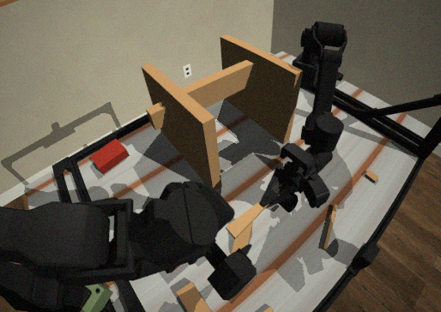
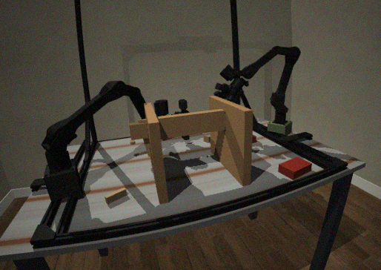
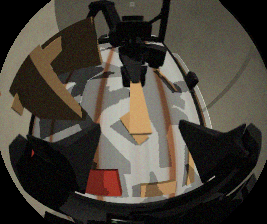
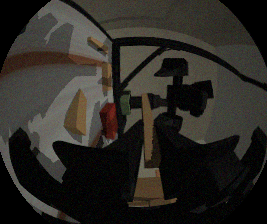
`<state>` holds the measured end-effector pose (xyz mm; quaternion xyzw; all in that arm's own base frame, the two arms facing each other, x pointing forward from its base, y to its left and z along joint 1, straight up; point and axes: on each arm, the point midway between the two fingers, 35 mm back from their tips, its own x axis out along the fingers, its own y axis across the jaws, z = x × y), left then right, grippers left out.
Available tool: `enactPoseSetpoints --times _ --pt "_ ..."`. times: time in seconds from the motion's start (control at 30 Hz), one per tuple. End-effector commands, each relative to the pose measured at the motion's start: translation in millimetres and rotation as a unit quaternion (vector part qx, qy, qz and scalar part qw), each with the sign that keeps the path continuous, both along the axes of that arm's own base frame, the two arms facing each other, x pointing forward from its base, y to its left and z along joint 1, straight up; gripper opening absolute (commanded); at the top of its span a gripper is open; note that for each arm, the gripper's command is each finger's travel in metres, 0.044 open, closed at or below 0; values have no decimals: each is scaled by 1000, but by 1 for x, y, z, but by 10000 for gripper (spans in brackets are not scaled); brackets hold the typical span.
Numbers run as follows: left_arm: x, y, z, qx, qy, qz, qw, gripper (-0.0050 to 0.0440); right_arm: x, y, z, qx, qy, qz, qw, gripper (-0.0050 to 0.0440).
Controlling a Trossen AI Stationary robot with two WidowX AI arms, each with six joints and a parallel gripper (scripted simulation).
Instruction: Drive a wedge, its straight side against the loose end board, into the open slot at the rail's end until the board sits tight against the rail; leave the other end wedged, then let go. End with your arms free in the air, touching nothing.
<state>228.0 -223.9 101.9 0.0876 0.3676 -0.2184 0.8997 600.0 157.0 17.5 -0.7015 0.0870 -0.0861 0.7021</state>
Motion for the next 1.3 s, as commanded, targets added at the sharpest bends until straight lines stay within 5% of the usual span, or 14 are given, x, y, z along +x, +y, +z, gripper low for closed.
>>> enactPoseSetpoints --times 0.0,0.7,1.13,1.27 --pt "5 -2 -9 4 4 3 1000 440 0 0 0 0 -1 1 1000 0" --pt "34 -16 -44 4 4 3 1000 440 0 0 0 0 -1 1 1000 0" --pt "31 -15 -38 2 2 3 1000 176 0 0 0 0 -1 1 1000 0" --pt "31 -15 -38 2 2 3 1000 156 0 0 0 0 -1 1 1000 0"
